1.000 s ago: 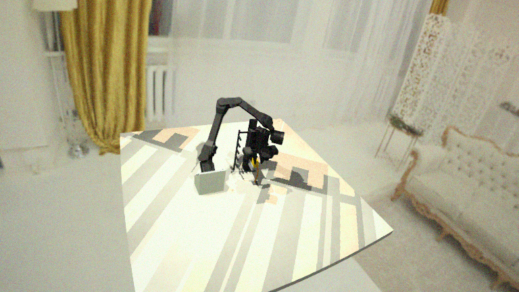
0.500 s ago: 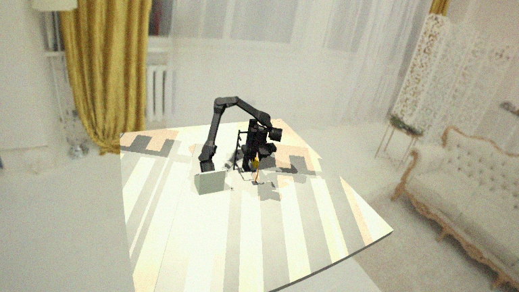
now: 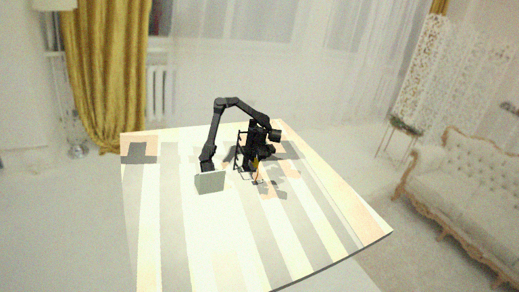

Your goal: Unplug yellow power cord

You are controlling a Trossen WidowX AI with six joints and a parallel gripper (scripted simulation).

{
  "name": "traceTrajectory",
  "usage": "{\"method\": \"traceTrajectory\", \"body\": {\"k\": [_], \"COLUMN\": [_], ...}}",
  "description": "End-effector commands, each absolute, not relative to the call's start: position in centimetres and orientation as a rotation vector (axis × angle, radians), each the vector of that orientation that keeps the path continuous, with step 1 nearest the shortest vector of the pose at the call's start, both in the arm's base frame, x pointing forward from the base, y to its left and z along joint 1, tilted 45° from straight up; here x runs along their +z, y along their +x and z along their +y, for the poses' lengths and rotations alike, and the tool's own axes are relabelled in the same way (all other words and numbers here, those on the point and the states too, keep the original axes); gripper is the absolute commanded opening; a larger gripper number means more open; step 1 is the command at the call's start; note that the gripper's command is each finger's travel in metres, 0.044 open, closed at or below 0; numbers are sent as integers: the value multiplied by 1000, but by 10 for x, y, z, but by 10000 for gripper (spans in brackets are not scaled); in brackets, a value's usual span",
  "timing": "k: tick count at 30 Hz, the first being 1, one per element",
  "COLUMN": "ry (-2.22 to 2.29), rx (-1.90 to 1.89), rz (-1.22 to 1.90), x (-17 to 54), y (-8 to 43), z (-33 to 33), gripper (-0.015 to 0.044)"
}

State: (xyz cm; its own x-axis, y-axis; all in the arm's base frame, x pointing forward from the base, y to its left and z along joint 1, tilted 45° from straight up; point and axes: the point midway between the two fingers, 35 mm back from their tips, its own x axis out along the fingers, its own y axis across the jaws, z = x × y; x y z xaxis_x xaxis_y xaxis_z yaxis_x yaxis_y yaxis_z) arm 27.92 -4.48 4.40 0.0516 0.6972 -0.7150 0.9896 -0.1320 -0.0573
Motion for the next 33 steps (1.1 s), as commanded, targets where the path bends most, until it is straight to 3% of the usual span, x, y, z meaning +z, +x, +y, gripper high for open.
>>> {"method": "traceTrajectory", "body": {"k": [1,3,11,33], "ry": [1881,1881,1881,1880], "rx": [-849,-849,-849,-854], "rz": [1686,1686,1686,1682], "x": [44,44,44,23], "y": [279,279,279,277], "z": [-45,-45,-45,-69], "gripper": [108,55,2,0]}}
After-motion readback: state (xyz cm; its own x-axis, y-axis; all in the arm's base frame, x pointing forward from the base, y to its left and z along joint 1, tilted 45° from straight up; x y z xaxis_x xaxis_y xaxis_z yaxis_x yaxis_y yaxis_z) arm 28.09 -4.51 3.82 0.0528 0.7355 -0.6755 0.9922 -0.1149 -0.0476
